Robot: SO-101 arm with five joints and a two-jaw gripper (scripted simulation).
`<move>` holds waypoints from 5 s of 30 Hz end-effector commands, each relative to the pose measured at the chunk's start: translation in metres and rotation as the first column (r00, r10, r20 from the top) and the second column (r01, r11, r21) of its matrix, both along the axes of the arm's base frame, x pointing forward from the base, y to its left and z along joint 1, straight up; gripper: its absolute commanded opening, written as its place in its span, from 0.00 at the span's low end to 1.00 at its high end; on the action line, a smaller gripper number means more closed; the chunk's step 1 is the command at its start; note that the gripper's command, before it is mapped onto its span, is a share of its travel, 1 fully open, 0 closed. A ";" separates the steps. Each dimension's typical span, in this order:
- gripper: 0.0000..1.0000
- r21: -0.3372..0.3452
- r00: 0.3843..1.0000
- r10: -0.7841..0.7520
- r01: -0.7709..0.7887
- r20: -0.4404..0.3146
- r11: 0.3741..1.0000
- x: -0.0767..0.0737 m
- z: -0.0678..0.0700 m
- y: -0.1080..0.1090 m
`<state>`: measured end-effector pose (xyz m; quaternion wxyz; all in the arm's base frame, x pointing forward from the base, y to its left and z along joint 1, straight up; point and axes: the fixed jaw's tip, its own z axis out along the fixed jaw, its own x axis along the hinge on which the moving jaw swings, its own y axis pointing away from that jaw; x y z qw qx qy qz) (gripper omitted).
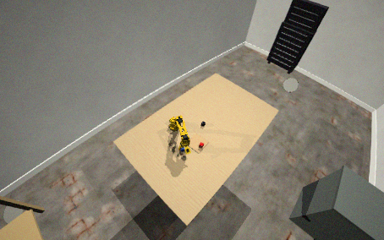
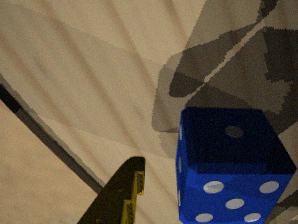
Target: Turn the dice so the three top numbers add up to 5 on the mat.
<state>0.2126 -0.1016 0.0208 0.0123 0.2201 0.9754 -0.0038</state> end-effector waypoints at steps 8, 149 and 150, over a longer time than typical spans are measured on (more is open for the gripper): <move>0.35 -0.014 1.000 0.003 -0.002 0.030 1.000 0.004 0.004 0.000; 0.00 -0.214 0.901 -0.062 0.168 0.429 0.962 -0.005 0.050 -0.028; 0.00 -0.220 0.894 -0.062 0.175 0.444 0.960 -0.004 0.049 -0.029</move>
